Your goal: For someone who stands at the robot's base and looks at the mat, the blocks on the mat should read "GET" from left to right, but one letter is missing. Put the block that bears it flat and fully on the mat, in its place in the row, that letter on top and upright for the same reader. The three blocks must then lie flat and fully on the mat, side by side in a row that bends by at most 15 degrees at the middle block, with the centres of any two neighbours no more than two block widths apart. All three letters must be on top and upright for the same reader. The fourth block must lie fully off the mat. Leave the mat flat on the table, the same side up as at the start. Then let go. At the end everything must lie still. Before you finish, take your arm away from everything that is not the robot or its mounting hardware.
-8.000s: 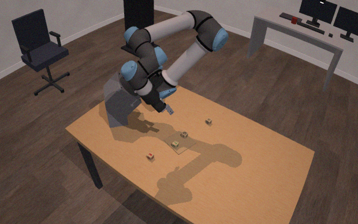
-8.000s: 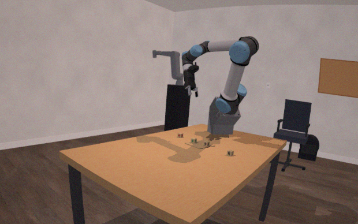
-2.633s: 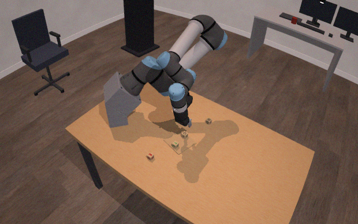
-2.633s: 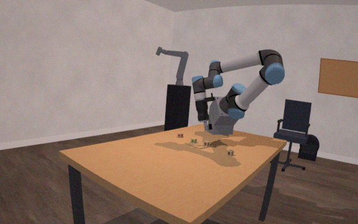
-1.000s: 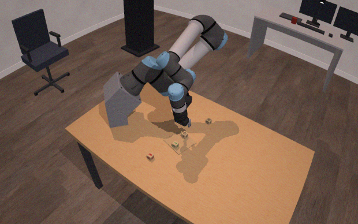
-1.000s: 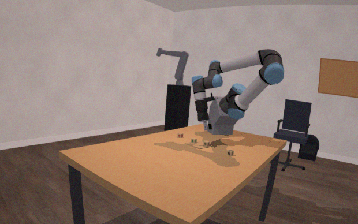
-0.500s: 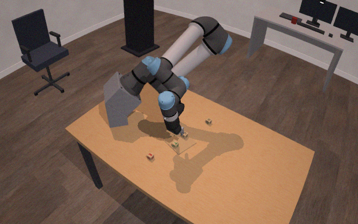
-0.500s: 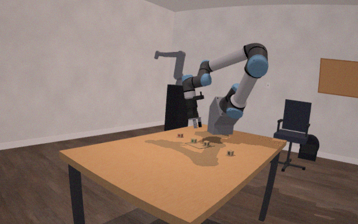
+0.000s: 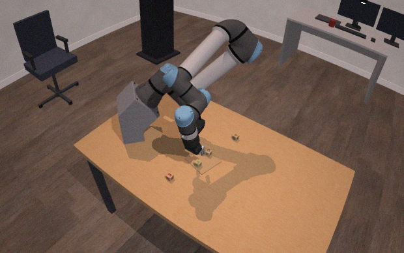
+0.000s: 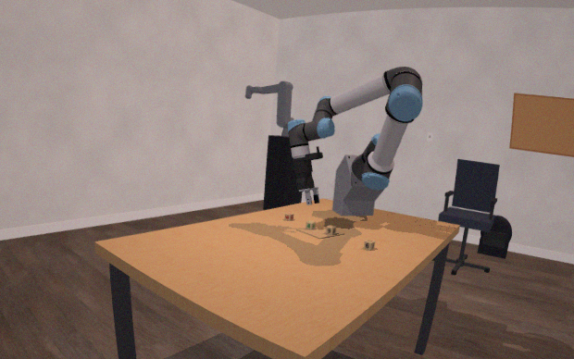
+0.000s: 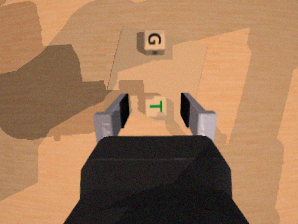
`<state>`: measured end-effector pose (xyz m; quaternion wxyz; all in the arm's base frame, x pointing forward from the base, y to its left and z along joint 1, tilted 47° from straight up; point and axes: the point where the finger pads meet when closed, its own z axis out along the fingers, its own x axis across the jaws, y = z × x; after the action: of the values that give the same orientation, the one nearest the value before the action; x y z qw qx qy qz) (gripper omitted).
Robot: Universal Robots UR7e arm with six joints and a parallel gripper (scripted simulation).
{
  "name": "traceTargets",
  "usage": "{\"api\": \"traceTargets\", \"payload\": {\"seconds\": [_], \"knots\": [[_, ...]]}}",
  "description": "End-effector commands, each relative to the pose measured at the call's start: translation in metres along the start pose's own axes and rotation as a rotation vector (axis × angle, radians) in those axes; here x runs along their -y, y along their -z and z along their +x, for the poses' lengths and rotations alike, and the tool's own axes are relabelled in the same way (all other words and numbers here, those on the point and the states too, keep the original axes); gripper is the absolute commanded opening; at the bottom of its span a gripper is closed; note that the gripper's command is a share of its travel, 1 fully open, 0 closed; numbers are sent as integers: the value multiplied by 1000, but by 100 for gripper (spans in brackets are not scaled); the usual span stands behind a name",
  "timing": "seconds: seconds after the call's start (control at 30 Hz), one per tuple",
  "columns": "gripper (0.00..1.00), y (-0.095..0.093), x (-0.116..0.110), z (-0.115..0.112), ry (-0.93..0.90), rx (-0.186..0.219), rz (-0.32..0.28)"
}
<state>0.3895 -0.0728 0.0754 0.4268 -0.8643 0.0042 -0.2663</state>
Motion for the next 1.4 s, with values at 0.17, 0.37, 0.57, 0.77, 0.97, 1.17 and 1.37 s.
{"api": "traceTargets", "payload": {"seconds": [0.17,0.37,0.57,0.77,0.97,1.17,1.37], "knots": [[100,0,0,0,1,0,-1],[100,0,0,0,1,0,-1],[100,0,0,0,1,0,-1],[100,0,0,0,1,0,-1],[100,0,0,0,1,0,-1],[100,0,0,0,1,0,-1],[100,7,-19,-4,0,0,-2]]}}
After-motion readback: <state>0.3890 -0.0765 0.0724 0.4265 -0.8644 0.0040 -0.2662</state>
